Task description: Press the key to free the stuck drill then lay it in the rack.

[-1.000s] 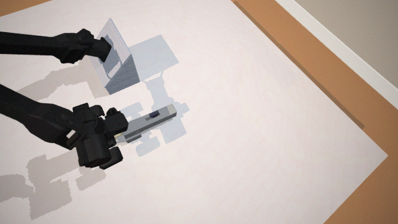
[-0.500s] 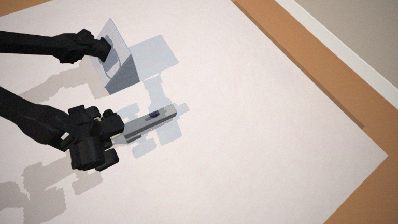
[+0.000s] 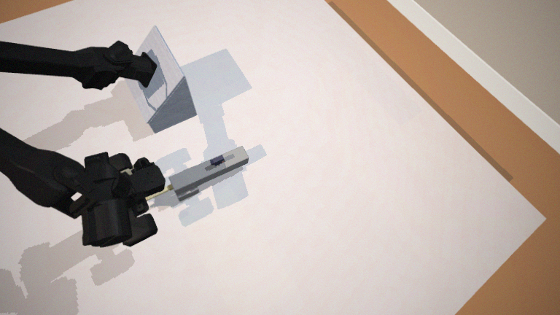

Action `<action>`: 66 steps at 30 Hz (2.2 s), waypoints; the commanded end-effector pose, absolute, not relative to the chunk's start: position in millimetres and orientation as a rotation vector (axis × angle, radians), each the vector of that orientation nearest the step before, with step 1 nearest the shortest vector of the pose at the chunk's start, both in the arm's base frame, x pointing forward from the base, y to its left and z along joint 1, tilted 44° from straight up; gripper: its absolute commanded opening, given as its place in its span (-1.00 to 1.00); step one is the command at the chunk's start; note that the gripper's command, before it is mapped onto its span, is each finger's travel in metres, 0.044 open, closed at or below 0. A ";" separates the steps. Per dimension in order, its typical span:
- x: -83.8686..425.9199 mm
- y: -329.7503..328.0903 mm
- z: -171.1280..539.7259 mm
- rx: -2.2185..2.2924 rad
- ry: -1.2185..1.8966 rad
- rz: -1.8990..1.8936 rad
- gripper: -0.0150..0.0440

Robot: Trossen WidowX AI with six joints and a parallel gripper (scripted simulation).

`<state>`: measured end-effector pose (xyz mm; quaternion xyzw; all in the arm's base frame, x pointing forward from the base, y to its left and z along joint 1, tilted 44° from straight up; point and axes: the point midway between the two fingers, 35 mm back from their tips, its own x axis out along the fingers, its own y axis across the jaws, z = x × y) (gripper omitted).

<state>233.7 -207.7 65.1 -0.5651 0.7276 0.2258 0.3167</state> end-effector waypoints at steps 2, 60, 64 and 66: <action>235.0 -211.7 73.7 -1.495 1.905 0.587 -0.49; 227.4 -216.4 101.3 -1.496 1.905 0.587 -0.49; 227.3 -214.9 102.0 -1.496 1.905 0.587 -0.49; 227.3 -214.2 102.4 -1.496 1.905 0.587 -0.49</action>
